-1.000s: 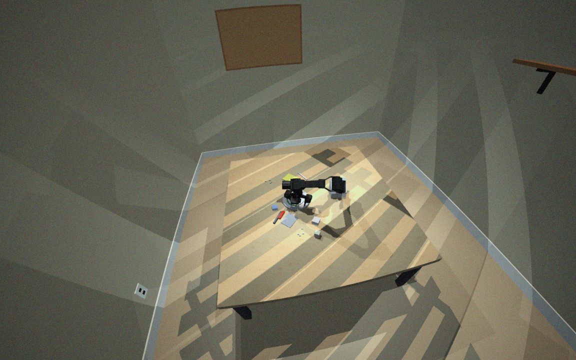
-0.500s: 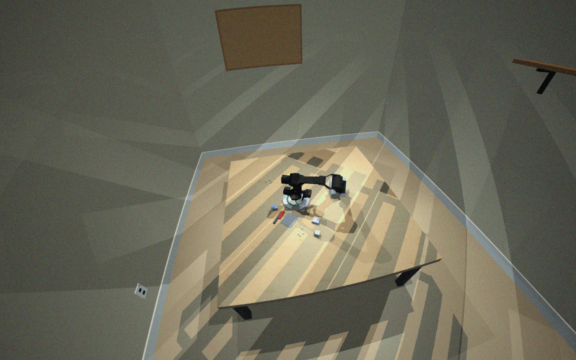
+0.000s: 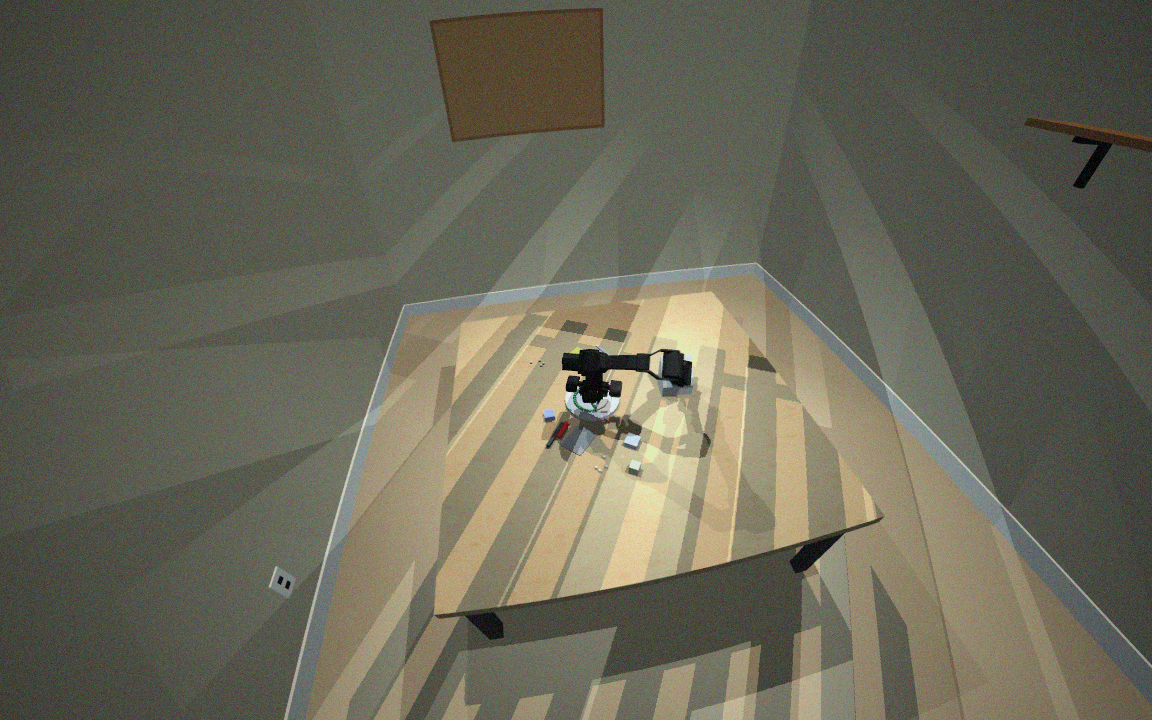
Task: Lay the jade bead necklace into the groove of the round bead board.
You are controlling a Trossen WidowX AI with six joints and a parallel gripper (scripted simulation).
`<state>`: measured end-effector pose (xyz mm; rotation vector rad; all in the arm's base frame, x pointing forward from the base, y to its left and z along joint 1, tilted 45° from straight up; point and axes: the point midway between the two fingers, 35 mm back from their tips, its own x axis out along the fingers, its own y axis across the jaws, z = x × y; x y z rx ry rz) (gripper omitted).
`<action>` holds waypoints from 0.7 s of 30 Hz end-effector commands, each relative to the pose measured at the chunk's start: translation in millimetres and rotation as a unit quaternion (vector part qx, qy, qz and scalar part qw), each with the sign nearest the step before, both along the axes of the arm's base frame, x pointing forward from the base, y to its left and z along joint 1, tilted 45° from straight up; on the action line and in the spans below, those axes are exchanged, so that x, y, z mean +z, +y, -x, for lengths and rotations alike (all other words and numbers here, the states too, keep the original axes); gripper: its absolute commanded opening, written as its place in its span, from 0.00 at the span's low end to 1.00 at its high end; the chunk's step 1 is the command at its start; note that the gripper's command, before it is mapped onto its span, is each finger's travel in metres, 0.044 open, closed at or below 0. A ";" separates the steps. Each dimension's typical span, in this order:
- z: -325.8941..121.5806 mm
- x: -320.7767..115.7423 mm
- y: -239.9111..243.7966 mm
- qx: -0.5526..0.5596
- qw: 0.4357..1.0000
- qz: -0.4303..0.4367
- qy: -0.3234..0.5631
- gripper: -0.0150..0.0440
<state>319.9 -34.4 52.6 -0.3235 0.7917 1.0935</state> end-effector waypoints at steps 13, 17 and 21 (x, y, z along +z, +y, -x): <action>-1.6 -19.8 18.1 0.002 1.000 -0.006 0.010 0.46; -1.7 -21.5 19.8 0.002 1.000 -0.006 0.010 0.46; -1.7 -21.5 19.8 0.002 1.000 -0.006 0.010 0.46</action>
